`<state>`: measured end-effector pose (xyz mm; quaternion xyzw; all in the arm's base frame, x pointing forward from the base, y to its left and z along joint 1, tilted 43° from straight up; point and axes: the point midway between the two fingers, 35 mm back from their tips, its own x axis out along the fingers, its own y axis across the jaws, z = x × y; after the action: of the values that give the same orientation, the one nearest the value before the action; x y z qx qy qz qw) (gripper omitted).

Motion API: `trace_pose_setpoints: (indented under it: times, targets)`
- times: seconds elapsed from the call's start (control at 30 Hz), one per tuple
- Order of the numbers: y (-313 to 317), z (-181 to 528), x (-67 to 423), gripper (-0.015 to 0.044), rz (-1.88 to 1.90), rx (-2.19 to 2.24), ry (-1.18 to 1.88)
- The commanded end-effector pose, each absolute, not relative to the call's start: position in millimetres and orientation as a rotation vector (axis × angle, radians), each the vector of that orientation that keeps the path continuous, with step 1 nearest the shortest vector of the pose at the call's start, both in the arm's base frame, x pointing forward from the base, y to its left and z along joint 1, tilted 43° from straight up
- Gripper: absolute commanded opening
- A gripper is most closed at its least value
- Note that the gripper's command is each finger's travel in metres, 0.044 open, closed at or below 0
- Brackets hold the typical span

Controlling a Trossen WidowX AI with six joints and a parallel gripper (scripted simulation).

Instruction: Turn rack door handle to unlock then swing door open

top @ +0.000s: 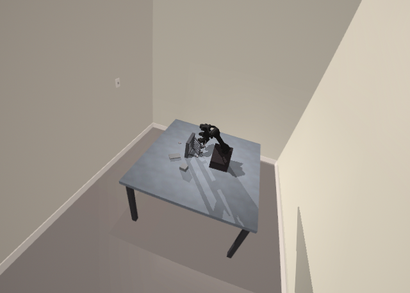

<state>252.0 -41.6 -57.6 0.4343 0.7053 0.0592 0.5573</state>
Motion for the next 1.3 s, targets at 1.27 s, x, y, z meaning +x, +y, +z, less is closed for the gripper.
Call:
trace_pose_setpoints:
  times: [1.27]
  targets:
    - [-111.1, -120.0, 249.8, 0.0013, 0.647, 0.501, 1.454]
